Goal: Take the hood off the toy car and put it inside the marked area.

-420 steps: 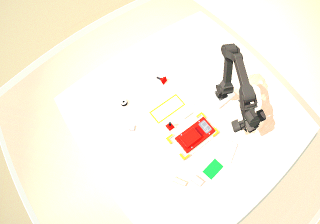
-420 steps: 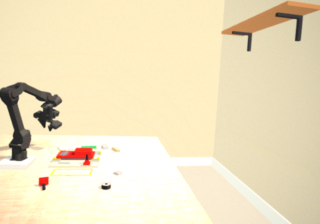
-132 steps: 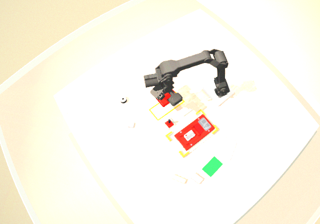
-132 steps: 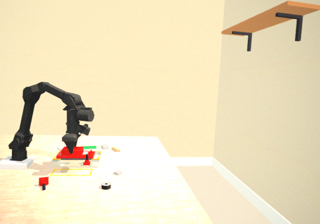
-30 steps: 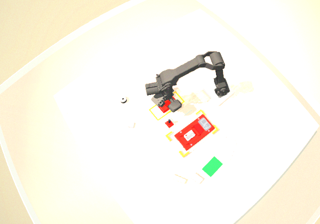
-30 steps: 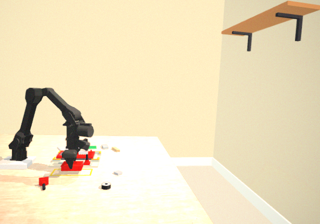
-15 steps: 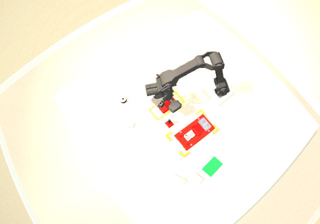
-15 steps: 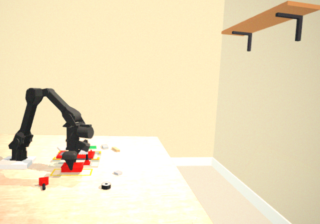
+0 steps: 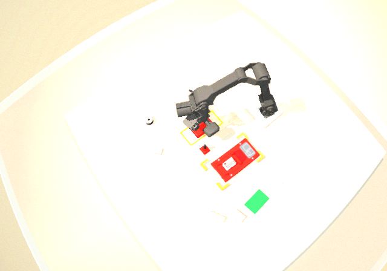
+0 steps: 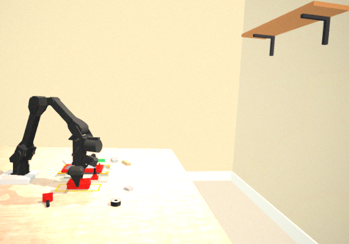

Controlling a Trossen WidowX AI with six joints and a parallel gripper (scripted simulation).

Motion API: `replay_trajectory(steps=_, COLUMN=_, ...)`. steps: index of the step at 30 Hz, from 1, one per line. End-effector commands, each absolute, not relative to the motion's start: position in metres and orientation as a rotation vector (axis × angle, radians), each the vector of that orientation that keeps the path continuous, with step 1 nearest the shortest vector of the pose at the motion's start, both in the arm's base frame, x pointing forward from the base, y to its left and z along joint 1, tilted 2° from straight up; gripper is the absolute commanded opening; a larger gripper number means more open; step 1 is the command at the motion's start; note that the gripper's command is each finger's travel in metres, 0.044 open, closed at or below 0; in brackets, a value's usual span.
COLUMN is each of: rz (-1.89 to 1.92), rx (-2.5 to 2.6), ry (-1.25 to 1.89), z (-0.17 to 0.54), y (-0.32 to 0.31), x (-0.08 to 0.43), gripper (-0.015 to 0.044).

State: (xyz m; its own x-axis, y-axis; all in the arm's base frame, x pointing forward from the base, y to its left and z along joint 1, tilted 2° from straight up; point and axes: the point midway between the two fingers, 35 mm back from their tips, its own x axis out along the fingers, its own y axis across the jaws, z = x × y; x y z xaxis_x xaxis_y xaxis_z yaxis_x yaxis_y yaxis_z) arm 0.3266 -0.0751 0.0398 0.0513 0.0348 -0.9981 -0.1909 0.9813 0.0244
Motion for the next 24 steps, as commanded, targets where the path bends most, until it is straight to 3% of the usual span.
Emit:
replay_trajectory(steps=1, rz=0.173, rx=-0.119, ry=1.519, z=0.0351, y=-0.0744, x=0.3252, gripper=0.0)
replay_trajectory(steps=11, rz=0.173, rx=-0.119, ry=1.519, z=0.0324, y=-0.0743, x=0.3252, gripper=0.0)
replay_trajectory(steps=24, rz=0.173, rx=-0.125, ry=1.514, z=0.035, y=-0.0748, x=0.326, gripper=0.0341)
